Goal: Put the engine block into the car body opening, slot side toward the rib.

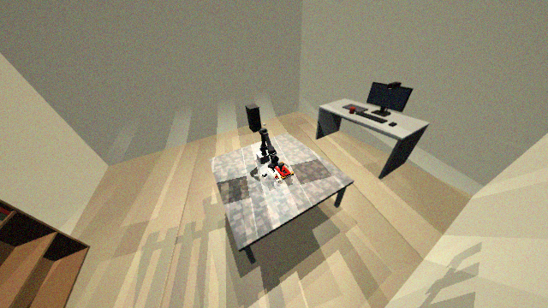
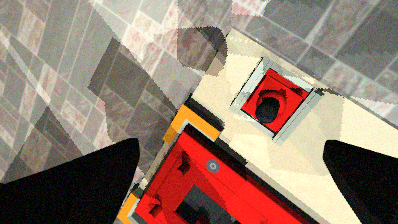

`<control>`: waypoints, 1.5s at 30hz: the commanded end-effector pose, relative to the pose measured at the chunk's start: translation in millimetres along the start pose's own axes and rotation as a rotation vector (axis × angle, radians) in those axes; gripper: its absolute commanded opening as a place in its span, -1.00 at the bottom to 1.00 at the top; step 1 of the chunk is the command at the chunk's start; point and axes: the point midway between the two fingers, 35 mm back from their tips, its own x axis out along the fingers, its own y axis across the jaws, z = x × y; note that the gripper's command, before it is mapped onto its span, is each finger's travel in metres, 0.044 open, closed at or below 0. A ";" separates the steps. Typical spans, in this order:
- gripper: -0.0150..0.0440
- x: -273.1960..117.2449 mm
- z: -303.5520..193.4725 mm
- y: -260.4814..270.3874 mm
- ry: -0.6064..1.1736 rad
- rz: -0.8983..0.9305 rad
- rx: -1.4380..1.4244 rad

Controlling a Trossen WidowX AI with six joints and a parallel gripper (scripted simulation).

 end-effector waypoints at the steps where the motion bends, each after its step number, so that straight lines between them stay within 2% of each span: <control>1: 1.00 -11.8 22.0 -38.4 0.000 -0.113 0.039; 10: 1.00 -53.5 47.0 -131.7 0.082 -0.360 0.150; 14: 1.00 -57.1 47.4 -138.0 0.091 -0.376 0.158; 20: 1.00 -25.8 43.3 -150.1 0.092 -0.376 0.157; 45: 1.00 11.6 38.9 -162.8 0.092 -0.376 0.158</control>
